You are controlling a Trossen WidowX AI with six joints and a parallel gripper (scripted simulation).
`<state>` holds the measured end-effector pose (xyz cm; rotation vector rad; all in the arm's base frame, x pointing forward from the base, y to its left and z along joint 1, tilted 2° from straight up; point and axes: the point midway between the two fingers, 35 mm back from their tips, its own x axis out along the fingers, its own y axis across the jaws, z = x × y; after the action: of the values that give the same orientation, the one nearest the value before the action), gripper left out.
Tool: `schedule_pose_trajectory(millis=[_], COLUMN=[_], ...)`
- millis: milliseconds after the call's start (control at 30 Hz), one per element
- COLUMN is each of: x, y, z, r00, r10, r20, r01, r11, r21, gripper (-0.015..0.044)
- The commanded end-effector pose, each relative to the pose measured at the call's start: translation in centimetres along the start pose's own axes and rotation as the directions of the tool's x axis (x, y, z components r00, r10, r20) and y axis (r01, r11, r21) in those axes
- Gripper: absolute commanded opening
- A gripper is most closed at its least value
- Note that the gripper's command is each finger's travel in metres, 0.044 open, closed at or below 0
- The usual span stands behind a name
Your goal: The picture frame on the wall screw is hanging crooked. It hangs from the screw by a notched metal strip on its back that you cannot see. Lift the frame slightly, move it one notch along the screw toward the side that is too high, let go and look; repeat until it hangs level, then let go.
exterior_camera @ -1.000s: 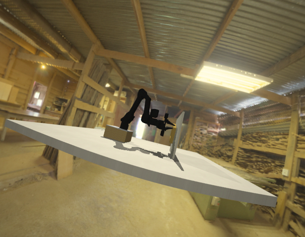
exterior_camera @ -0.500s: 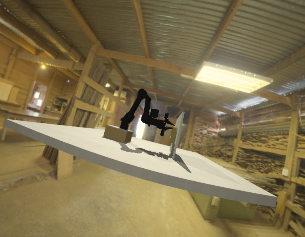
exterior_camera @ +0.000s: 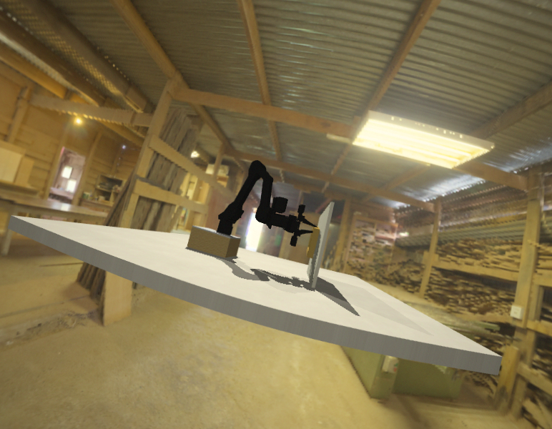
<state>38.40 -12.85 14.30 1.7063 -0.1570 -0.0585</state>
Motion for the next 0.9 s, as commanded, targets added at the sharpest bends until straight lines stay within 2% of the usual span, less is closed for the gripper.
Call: schedule_pose_trajectory(millis=[0,867], x=[0.01,0.0], y=[0.01,0.14], z=[-0.02,-0.07], r00=[1.0,1.0], r10=[-0.001,-0.002], r20=[0.001,0.002], r01=[0.001,0.002], r11=[1.0,0.988], r21=[-0.019,-0.155], gripper=[0.0,0.0])
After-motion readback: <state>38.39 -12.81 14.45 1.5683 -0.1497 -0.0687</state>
